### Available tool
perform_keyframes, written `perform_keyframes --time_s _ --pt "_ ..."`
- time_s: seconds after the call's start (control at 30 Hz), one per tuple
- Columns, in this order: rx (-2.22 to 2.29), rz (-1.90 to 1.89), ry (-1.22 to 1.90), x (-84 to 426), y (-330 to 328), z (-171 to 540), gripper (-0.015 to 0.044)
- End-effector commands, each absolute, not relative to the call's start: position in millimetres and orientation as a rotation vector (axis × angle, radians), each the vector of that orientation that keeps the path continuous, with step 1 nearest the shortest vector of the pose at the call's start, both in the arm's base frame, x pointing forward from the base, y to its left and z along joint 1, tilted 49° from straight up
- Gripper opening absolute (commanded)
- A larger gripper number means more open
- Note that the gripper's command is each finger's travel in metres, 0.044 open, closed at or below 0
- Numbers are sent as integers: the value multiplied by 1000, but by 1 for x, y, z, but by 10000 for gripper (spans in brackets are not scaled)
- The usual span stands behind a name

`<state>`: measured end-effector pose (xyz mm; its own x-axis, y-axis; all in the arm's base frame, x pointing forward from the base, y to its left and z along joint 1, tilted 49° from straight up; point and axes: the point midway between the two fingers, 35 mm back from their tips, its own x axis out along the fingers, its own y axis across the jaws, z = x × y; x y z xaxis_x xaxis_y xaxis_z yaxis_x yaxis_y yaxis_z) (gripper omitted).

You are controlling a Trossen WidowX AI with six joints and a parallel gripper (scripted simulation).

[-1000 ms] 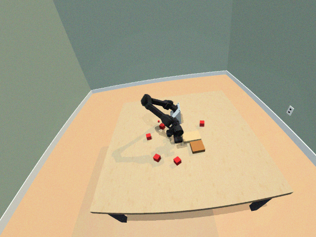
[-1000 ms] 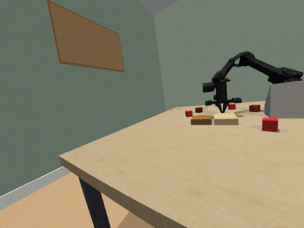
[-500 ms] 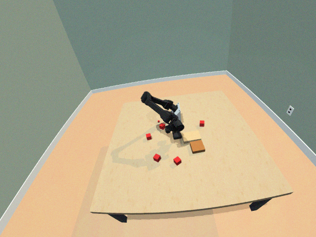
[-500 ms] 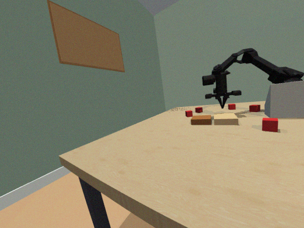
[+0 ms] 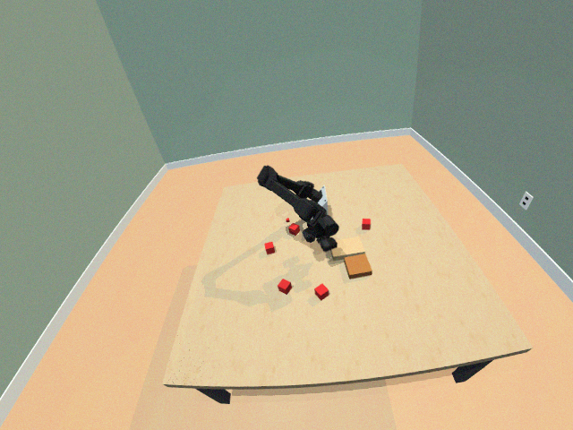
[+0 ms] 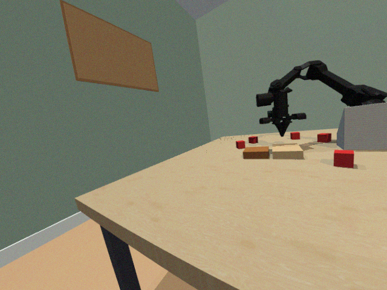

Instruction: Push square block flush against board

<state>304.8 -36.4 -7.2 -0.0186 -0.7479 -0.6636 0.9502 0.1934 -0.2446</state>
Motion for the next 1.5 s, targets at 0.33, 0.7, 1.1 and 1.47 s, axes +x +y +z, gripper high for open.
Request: perform_keyframes --time_s 0.33,0.7,1.1,1.47 --pt "-60 -1124 1118 315 -7 -32 0" --pt "-353 -892 1322 318 14 -52 0" --pt "-672 -606 1497 319 38 -75 0" --pt "-963 -319 1620 316 58 -98 0"
